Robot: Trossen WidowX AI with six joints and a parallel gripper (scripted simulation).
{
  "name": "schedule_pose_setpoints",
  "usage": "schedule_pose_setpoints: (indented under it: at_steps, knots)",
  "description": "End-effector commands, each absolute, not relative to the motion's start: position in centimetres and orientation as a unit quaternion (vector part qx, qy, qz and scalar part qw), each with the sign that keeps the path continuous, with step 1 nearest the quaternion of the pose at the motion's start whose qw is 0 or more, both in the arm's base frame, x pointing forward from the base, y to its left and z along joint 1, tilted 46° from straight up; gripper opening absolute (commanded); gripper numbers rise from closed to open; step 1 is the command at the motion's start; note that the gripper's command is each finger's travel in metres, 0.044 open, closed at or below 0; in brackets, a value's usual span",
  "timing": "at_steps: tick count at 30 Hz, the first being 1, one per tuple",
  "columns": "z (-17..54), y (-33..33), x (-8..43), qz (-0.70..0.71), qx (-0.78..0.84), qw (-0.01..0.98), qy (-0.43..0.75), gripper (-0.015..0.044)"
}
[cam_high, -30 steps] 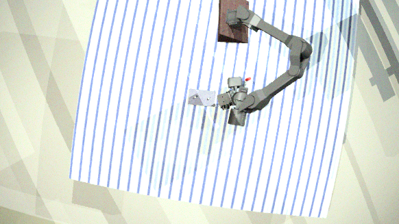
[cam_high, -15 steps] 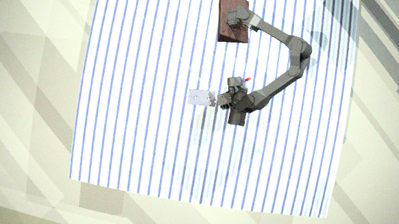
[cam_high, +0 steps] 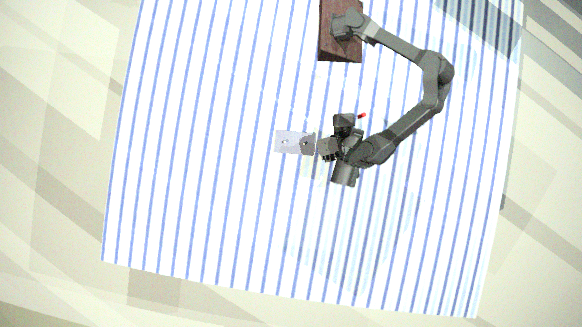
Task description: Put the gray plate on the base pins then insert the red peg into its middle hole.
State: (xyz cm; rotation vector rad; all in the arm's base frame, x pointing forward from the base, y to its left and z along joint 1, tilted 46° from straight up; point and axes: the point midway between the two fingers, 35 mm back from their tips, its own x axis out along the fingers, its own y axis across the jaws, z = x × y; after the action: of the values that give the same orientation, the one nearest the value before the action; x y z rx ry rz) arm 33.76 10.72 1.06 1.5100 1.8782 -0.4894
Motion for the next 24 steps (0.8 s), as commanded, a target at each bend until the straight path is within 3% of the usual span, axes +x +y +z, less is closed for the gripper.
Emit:
schedule_pose_setpoints:
  at_steps: [1, 24]
  knots:
    - [2.1, 9.8, 34.2, -0.188, 0.579, 0.339, 0.718, 0.0000]
    - [7.5, 5.1, 34.8, -0.188, 0.578, 0.339, 0.718, 0.0000]
